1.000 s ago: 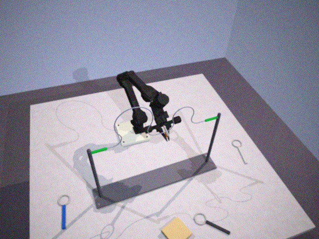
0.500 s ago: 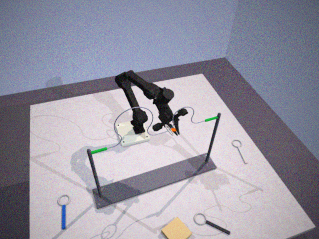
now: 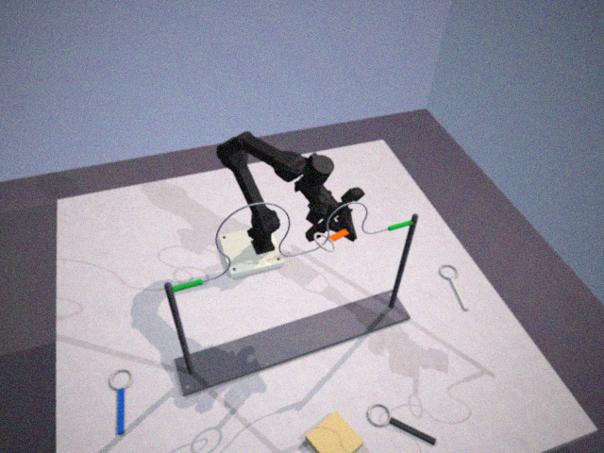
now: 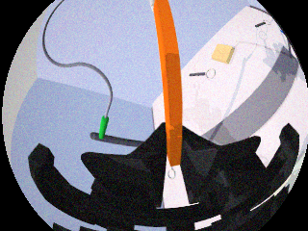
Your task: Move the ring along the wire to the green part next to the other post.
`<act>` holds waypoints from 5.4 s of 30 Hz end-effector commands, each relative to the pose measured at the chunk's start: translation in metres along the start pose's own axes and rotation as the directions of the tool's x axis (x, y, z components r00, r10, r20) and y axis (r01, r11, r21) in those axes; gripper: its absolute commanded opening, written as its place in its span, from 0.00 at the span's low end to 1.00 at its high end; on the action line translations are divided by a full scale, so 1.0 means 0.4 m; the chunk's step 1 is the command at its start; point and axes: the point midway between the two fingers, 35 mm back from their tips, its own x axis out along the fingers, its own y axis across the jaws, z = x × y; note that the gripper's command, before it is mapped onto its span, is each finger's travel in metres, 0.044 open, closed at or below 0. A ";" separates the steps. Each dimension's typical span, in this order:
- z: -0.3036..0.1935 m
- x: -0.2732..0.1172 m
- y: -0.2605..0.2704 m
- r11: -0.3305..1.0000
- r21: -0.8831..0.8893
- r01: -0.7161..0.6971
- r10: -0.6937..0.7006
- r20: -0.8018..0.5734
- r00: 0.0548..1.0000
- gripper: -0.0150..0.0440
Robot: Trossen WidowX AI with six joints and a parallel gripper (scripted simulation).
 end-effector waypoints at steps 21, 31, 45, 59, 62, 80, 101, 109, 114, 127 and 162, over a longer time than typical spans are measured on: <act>0.054 -0.057 0.205 0.845 0.474 -0.249 0.280 0.006 0.960 0.00; 0.092 -0.085 0.256 0.755 0.583 -0.299 0.347 0.032 0.937 0.00; 0.111 -0.098 0.271 0.772 0.565 -0.292 0.336 0.027 0.942 0.00; 0.097 -0.087 0.249 0.892 0.398 -0.214 0.235 -0.003 0.972 0.00; 0.094 -0.084 0.241 0.916 0.352 -0.192 0.208 -0.008 0.978 0.00; 0.081 -0.071 0.188 0.998 0.048 -0.032 0.033 -0.005 0.999 0.00; 0.089 -0.066 0.122 0.936 -0.305 0.174 -0.161 0.067 0.985 0.00; 0.098 -0.068 0.098 0.869 -0.426 0.250 -0.224 0.112 0.968 0.00; 0.105 -0.070 0.084 0.816 -0.496 0.296 -0.260 0.144 0.955 0.00; 0.129 -0.079 0.051 0.642 -0.651 0.406 -0.334 0.239 0.912 0.00; 0.217 -0.122 0.006 0.016 -0.815 0.580 -0.382 0.531 0.757 0.00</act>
